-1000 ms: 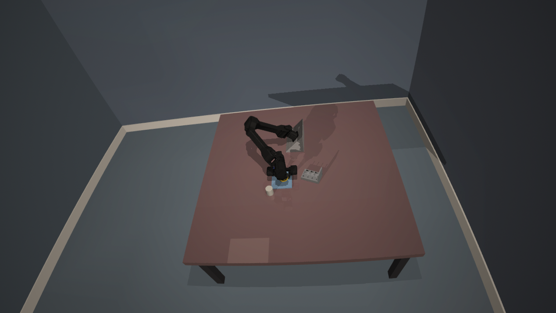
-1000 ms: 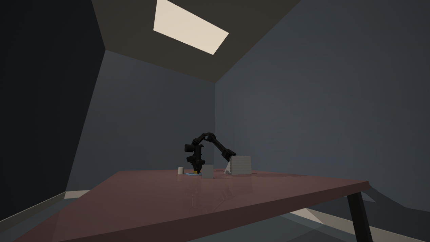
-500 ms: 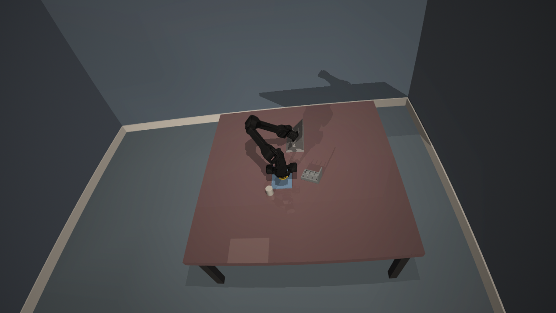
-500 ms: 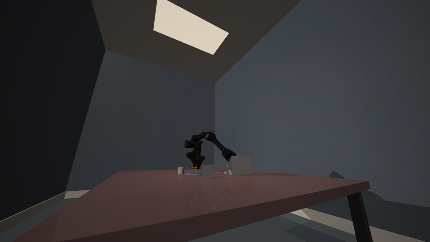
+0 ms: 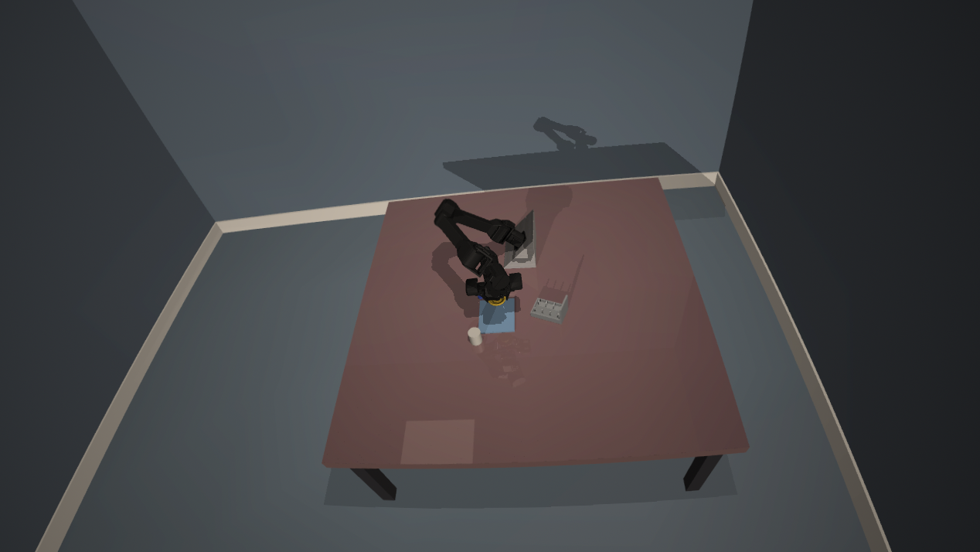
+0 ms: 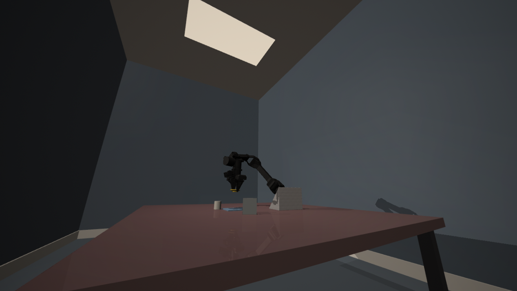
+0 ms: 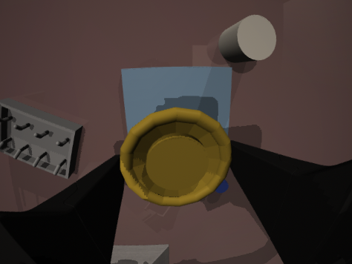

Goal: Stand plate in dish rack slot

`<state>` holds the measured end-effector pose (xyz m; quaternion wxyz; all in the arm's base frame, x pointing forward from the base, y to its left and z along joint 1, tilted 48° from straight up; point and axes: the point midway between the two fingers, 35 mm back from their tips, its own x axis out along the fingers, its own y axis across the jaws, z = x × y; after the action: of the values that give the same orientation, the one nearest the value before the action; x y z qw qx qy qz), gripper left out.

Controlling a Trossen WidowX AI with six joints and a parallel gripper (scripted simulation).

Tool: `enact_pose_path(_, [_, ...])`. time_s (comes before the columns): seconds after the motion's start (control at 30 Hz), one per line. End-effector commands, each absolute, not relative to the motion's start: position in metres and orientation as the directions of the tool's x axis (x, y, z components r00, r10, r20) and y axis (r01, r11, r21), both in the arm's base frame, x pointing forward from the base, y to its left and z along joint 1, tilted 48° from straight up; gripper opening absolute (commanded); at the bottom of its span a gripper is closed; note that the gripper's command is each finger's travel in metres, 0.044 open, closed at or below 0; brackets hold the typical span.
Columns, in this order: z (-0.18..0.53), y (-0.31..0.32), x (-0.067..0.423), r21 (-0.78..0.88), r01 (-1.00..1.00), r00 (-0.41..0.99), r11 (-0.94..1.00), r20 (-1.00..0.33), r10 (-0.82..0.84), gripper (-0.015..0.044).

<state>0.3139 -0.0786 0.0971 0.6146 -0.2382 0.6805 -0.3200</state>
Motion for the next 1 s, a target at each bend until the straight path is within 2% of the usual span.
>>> enact_pose_path(0.0, [0.108,-0.064,0.319,-0.725,0.059,-0.128,0.686,-0.687,-0.715,0.0])
enact_pose_path(0.53, [0.144,-0.03,0.325,-0.729,0.027,-0.116,0.684,-0.682,-0.722,0.0])
enact_pose_path(0.97, [0.092,0.028,0.291,-0.702,0.381,-0.156,0.602,-0.69,-0.707,0.0])
